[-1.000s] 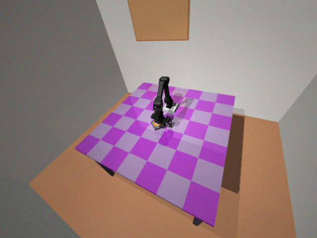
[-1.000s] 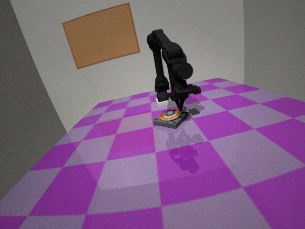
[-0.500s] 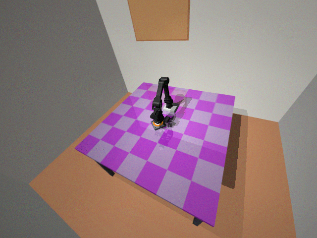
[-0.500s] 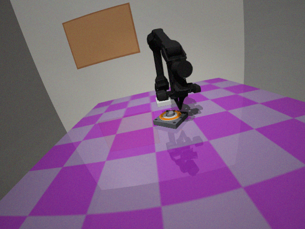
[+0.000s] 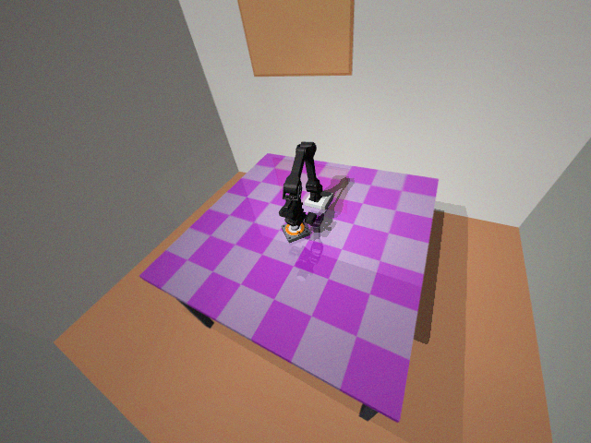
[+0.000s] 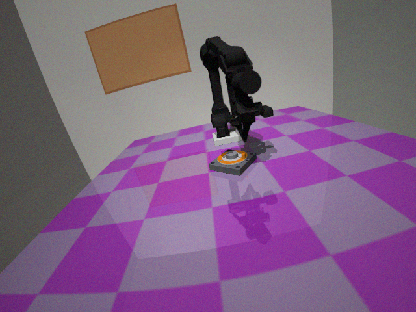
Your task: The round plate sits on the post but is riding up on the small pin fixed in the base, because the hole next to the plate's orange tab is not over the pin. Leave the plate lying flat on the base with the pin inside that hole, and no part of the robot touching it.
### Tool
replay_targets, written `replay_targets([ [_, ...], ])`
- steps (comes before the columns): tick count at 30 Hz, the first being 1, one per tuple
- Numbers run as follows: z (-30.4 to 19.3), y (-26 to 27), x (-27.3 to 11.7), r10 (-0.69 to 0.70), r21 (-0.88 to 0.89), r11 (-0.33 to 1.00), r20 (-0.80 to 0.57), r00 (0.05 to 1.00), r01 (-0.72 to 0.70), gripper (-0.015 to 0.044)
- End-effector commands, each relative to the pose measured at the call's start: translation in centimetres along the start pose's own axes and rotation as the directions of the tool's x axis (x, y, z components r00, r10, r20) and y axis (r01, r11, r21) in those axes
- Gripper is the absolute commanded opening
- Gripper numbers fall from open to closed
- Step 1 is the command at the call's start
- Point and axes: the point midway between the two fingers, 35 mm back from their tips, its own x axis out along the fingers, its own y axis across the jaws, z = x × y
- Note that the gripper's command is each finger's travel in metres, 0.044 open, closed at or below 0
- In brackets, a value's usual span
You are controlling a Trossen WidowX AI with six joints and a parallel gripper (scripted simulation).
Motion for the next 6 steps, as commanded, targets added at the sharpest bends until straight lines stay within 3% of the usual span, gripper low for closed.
replay_targets([
  [1, 0.01, 0.0, 0.07, 0.0, 0.0, 1.0, -0.001, 1.0, 0.0, 0.0],
  [6, 0.01, 0.0, 0.07, 0.0, 0.0, 1.0, -0.001, 1.0, 0.0, 0.0],
])
